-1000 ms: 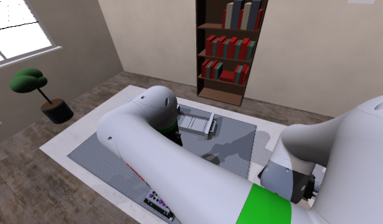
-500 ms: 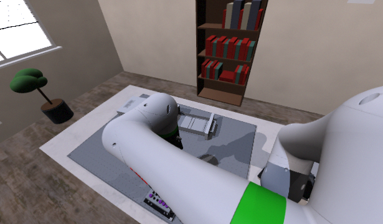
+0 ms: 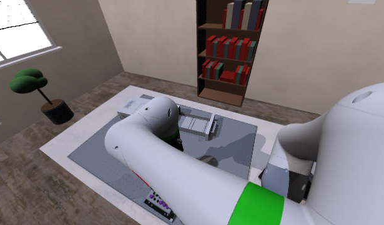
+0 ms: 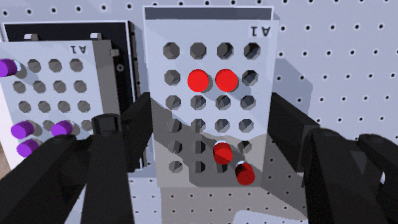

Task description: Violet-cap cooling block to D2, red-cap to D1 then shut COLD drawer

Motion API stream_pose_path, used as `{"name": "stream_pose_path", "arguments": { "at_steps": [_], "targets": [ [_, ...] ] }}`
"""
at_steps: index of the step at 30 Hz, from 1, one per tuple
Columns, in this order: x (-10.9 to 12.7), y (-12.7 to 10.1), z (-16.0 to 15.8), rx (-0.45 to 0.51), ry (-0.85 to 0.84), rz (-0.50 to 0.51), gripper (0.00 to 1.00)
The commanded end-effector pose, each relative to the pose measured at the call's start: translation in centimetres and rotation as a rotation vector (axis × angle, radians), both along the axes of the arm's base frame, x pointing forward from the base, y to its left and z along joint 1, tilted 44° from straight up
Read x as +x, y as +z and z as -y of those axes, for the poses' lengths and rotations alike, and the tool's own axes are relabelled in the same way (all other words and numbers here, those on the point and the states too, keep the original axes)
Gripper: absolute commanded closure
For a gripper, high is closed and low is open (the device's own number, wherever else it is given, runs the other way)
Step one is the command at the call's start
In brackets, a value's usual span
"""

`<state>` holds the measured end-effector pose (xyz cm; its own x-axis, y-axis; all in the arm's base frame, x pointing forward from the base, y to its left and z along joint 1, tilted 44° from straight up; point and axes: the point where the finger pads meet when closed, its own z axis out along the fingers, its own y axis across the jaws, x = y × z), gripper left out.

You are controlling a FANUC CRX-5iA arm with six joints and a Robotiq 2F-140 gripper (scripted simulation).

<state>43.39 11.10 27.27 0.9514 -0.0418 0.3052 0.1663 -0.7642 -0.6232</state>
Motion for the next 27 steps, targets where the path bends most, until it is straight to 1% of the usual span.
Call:
{"name": "stream_pose_path", "arguments": {
  "at_steps": [1, 13, 27],
  "targets": [
    [0.06, -0.04, -0.02, -0.001, -0.001, 0.001, 0.9],
    [0.17, -0.35, -0.3, -0.001, -0.001, 0.001, 0.9],
    [-0.08, 0.36, 0.32, -0.001, -0.001, 0.001, 0.9]
  ]
}}
